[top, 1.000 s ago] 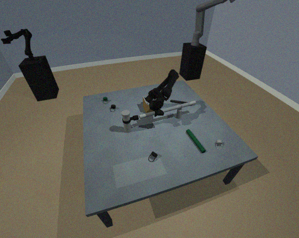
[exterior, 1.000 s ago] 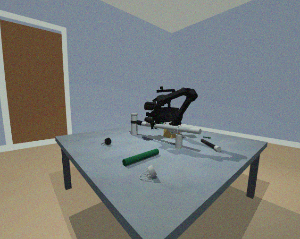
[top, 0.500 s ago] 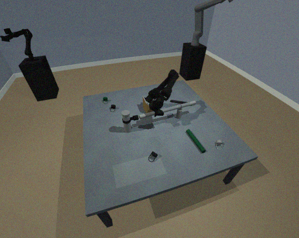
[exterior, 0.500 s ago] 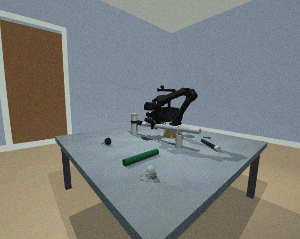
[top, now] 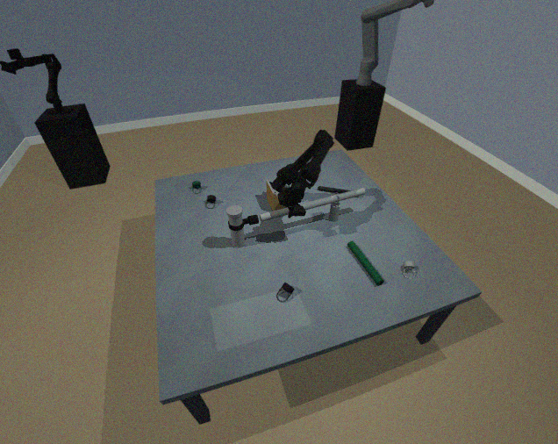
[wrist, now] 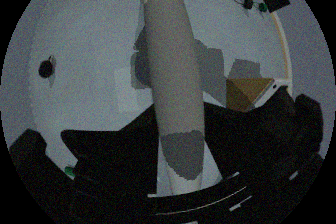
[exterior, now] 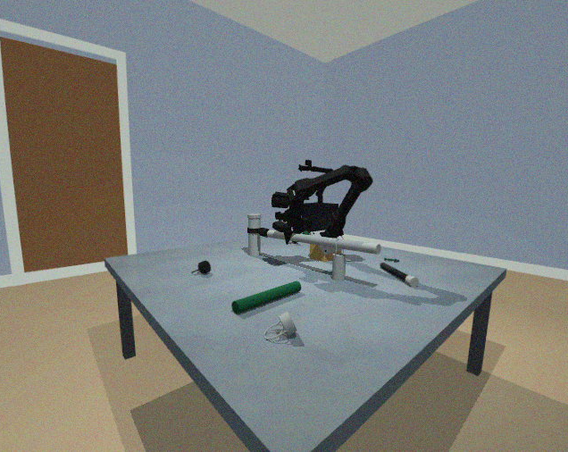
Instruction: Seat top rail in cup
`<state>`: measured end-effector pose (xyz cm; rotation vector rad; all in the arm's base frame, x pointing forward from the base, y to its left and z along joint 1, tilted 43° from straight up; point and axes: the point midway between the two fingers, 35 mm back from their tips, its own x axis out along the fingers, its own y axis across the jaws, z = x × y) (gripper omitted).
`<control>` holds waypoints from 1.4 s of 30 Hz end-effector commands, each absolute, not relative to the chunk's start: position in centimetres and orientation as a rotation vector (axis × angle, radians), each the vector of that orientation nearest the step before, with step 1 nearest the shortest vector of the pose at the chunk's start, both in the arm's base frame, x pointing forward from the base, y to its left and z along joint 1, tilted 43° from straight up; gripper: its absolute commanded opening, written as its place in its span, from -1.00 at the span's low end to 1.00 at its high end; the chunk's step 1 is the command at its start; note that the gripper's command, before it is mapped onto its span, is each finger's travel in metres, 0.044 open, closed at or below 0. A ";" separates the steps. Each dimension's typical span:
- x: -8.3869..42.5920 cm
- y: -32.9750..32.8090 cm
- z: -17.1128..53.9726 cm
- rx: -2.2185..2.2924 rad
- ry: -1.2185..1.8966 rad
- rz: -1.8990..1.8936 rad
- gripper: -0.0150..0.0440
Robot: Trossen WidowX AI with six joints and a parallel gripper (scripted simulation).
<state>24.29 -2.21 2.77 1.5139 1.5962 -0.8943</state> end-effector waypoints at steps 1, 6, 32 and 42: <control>24.9 -3.0 3.0 1.521 1.572 -0.899 -0.49; 24.8 -3.1 3.1 1.521 1.572 -0.899 -0.49; 24.4 -3.4 2.0 1.522 1.580 -0.898 -0.49; 24.4 -3.9 1.4 1.523 1.586 -0.896 -0.49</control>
